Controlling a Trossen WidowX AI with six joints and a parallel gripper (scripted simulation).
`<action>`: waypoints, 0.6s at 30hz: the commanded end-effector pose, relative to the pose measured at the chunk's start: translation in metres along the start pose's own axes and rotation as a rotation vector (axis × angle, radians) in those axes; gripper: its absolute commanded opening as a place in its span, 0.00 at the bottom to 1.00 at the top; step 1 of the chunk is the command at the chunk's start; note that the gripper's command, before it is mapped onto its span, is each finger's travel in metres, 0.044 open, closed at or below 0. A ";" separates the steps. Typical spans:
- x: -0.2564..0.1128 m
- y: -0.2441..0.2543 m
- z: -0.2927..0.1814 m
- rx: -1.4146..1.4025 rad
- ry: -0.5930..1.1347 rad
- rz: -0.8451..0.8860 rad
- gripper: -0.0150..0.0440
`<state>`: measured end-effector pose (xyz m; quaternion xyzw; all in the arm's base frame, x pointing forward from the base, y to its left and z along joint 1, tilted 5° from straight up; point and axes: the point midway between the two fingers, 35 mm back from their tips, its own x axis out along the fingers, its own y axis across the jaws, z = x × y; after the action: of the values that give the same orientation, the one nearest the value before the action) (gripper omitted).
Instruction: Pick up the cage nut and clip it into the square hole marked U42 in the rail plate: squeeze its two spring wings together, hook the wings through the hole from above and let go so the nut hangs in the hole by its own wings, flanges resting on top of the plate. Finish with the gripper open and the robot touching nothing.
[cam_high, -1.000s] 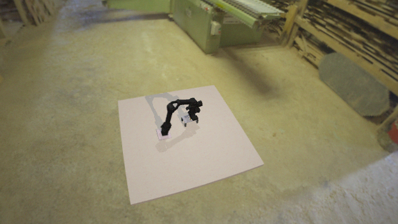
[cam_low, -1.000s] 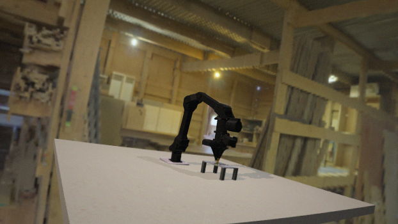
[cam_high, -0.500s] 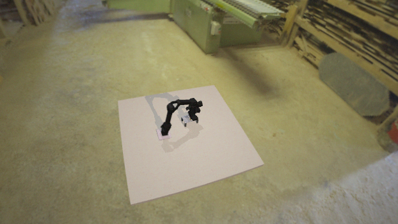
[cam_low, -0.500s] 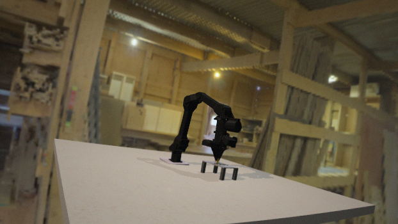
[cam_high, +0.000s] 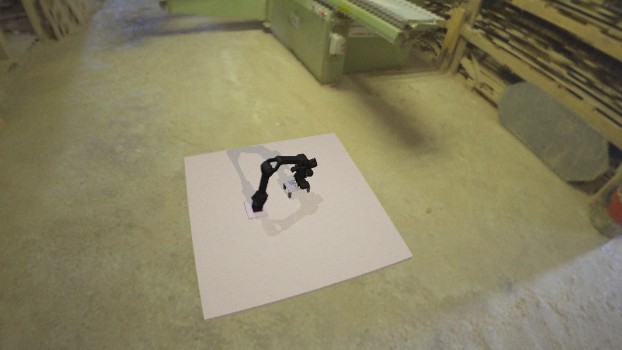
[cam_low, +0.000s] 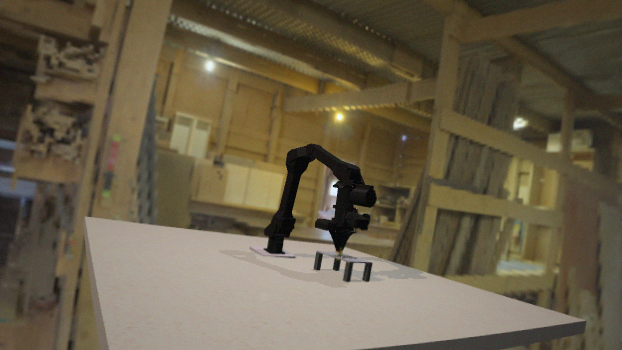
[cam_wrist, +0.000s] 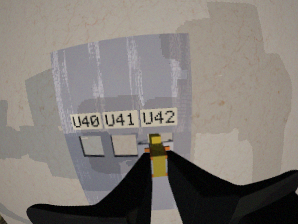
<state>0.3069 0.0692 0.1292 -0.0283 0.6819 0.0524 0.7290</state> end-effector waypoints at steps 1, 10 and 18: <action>0.000 0.000 0.000 -0.004 -0.004 0.017 0.30; 0.000 0.000 0.000 -0.004 -0.004 0.031 0.30; 0.001 -0.001 0.001 -0.004 -0.004 0.052 0.30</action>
<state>0.3072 0.0675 0.1278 -0.0146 0.6823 0.0671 0.7278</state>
